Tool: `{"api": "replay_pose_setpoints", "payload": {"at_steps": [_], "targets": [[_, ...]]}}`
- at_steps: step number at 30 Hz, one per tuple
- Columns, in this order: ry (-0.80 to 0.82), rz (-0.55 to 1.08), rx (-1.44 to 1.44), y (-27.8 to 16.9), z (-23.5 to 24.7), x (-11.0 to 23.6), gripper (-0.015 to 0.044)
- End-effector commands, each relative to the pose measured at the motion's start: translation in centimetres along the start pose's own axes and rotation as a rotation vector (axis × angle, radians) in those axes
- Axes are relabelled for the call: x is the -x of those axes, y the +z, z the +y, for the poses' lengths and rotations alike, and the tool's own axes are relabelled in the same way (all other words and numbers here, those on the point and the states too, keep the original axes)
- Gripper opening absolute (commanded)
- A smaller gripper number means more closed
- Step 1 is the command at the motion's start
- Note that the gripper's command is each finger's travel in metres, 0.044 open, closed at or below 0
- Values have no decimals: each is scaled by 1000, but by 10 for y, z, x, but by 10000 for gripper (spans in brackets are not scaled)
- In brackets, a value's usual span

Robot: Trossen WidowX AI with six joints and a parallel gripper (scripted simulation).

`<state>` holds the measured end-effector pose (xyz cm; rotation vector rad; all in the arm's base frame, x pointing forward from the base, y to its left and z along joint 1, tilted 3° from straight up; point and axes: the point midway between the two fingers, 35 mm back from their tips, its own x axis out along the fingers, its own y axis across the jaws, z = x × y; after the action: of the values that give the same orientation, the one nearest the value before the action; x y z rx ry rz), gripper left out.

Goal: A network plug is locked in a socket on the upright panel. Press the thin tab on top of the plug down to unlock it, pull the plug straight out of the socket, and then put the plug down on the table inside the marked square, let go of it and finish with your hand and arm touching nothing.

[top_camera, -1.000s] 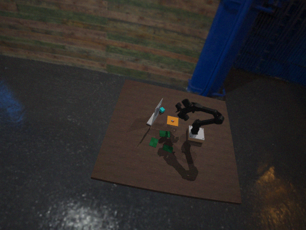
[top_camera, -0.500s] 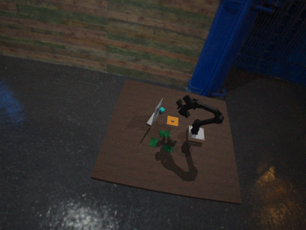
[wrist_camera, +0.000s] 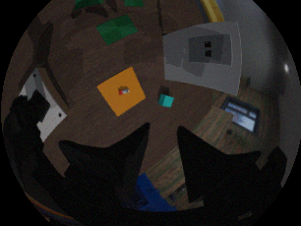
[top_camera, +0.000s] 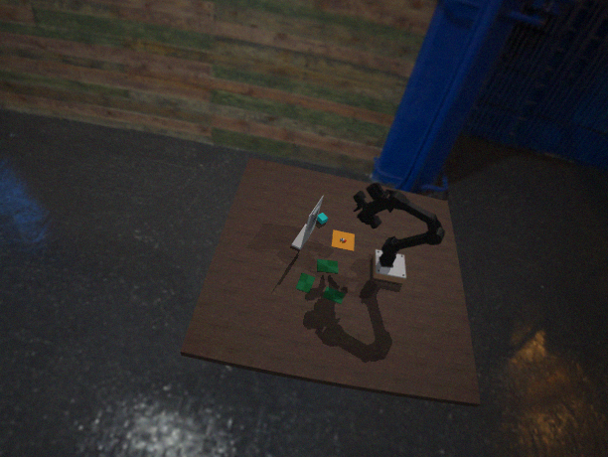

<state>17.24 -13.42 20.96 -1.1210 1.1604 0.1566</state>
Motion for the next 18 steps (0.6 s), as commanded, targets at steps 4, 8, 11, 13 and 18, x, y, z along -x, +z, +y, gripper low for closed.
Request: {"api": "replay_pose_setpoints", "payload": {"at_steps": [4, 8, 11, 13, 18], "targets": [[1, 2, -2, 0, -6, 13, 182], [1, 2, -2, 0, -6, 13, 287], [1, 2, -2, 0, -6, 13, 366], [1, 2, -2, 0, -6, 13, 419], [1, 2, -2, 0, -6, 13, 440]]}}
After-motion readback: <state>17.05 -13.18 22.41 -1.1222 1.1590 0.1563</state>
